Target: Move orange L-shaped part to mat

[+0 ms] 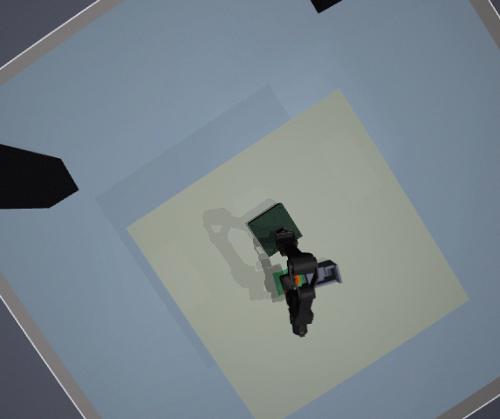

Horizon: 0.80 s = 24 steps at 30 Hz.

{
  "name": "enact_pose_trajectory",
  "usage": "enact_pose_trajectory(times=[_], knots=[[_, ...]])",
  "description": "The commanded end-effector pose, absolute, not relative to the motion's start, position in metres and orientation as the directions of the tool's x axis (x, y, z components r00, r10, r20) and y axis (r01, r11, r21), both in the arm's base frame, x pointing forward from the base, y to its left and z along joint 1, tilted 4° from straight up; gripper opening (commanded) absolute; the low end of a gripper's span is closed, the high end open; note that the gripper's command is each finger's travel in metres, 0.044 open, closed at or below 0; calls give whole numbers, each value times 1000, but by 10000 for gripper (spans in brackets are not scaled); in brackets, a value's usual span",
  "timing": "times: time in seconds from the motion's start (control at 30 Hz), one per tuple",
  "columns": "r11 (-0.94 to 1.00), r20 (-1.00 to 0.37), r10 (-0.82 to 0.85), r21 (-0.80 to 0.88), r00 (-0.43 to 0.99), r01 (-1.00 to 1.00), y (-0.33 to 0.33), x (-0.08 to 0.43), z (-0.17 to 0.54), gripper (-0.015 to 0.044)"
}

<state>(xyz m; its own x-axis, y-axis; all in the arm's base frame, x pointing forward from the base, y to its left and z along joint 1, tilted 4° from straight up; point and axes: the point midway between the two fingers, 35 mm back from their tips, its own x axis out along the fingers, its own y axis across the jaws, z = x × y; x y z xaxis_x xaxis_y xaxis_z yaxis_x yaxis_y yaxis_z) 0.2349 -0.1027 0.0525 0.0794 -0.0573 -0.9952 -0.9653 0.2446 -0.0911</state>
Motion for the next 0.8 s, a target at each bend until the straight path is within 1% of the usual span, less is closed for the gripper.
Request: enact_pose_trajectory(times=[0.0, 0.2, 0.53, 0.7, 0.77], knots=[[241, -995, -51, -91, 81, -966, -102, 235, 52, 0], [245, -995, -57, -91, 79, -965, -103, 235, 52, 0], [245, -995, -57, -91, 79, -965, -103, 235, 55, 263], [243, -995, -54, -91, 80, -966, -102, 236, 97, 394], [242, -995, -53, -91, 81, -966, -100, 232, 121, 400]])
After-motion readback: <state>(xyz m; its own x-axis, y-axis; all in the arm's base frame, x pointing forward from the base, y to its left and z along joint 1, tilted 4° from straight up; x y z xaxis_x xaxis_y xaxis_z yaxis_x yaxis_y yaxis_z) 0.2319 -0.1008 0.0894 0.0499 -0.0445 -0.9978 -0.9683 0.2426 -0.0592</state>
